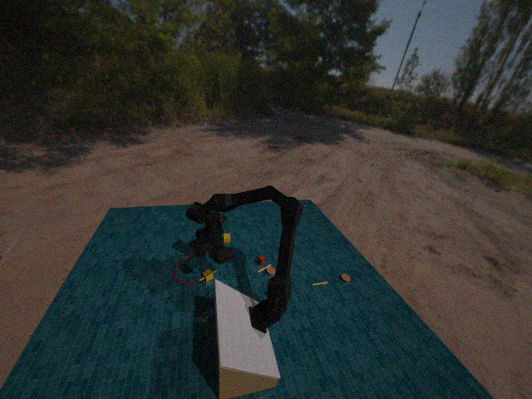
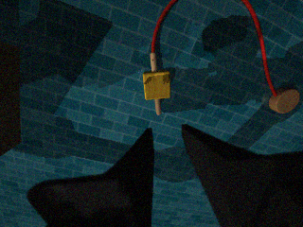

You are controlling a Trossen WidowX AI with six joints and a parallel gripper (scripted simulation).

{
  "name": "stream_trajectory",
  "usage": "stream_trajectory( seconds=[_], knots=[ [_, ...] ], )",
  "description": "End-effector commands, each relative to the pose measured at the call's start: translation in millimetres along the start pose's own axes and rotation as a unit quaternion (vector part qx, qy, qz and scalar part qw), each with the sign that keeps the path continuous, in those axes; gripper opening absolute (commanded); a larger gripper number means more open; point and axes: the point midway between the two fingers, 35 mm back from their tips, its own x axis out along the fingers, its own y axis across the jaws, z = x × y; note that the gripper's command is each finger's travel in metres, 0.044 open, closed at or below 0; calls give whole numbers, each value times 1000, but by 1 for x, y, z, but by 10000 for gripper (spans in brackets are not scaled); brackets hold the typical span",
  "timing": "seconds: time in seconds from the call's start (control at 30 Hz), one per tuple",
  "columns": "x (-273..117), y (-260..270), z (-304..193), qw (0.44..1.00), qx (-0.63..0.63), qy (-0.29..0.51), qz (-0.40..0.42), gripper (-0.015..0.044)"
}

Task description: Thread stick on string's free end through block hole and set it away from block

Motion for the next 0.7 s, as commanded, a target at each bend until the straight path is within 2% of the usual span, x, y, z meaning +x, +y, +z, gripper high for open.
stream_trajectory(
  seconds=[0.0, 0.67],
  knots=[
    [6, 0, 0, 1000, -3, 1, 1, 123],
    [39, -2, -1, 1000, -3, 1, 0, 123]
  ],
)
